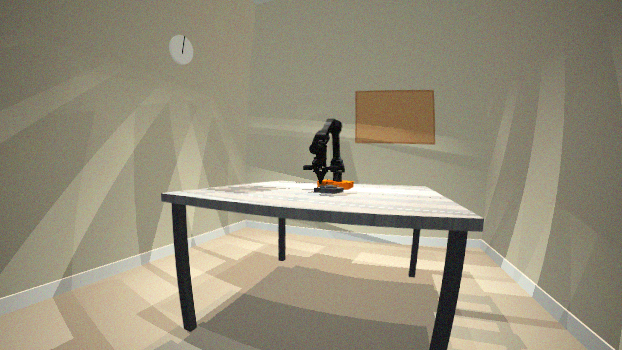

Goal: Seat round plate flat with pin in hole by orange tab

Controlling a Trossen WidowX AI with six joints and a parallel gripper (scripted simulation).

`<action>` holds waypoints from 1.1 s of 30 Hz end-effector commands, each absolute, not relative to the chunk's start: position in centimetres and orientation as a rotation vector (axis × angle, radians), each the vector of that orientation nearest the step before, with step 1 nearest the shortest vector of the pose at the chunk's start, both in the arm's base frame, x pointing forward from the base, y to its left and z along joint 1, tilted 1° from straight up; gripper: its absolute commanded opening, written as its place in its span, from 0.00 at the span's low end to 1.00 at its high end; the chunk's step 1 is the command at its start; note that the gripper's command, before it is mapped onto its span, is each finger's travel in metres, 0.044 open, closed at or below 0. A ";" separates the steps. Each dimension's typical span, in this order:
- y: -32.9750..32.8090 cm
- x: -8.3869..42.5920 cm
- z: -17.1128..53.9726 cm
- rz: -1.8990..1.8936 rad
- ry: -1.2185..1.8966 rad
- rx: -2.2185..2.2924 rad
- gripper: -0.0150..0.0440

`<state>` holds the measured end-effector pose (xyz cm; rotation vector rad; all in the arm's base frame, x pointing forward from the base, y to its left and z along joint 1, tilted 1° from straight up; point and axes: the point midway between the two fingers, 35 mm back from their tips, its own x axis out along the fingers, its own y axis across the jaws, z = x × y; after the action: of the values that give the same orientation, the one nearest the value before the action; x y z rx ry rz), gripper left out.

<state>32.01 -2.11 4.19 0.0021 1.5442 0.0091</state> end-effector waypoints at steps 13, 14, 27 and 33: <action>-0.6 33.2 4.6 0.017 1.542 0.007 0.25; -0.6 33.3 4.6 0.017 1.542 0.007 0.25; 0.3 33.7 4.3 0.018 1.541 0.007 0.25; 0.2 33.7 6.8 0.018 1.541 0.007 0.25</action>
<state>33.46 0.19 5.39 0.0027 1.5563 0.0182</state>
